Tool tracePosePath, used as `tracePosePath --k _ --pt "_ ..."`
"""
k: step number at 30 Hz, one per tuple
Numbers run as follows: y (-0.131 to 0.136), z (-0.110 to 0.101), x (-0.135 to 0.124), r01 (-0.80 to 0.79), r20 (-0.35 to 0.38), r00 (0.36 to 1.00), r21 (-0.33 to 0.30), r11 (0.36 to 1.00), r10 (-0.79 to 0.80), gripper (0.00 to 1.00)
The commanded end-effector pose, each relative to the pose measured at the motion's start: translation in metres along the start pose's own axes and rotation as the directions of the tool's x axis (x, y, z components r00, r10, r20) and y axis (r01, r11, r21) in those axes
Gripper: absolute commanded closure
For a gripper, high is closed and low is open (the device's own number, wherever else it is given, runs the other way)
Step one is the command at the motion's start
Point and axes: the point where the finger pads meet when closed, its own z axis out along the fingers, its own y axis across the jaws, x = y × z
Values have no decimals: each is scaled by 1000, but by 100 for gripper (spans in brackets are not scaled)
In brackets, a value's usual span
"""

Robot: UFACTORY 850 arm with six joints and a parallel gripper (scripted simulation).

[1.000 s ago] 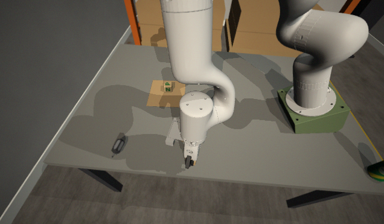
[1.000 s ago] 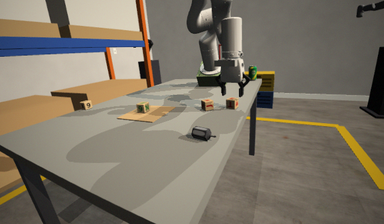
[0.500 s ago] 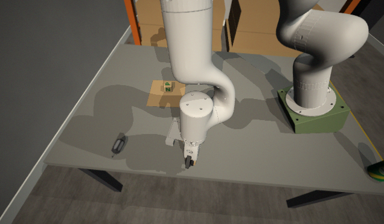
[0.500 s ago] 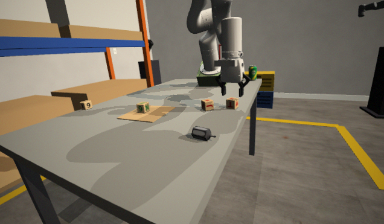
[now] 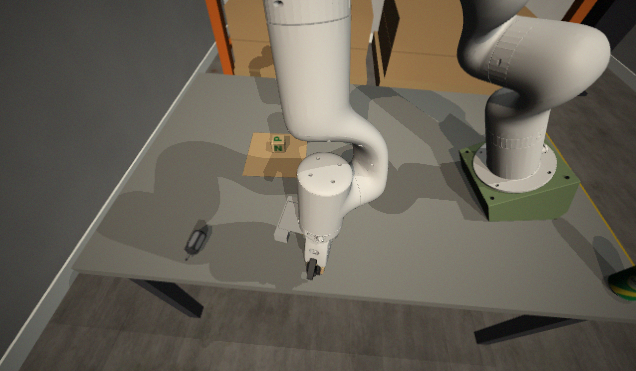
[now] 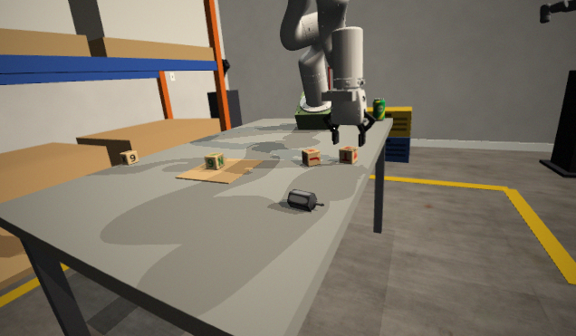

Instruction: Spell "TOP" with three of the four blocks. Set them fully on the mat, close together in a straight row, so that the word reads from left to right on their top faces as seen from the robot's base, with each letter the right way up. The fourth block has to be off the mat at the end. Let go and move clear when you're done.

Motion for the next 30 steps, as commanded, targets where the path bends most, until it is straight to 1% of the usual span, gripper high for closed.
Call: tracePosePath --k 1,3,13,17,30 --pt "0 6 0 0 -1 1000 1 1000 0 13" --pt "0 6 0 0 -1 1000 1 1000 0 13" --pt "0 36 1 0 -1 1000 1 1000 0 13" --pt "0 44 1 0 -1 1000 1 1000 0 13" --pt "0 47 1 0 -1 1000 1 1000 0 13"
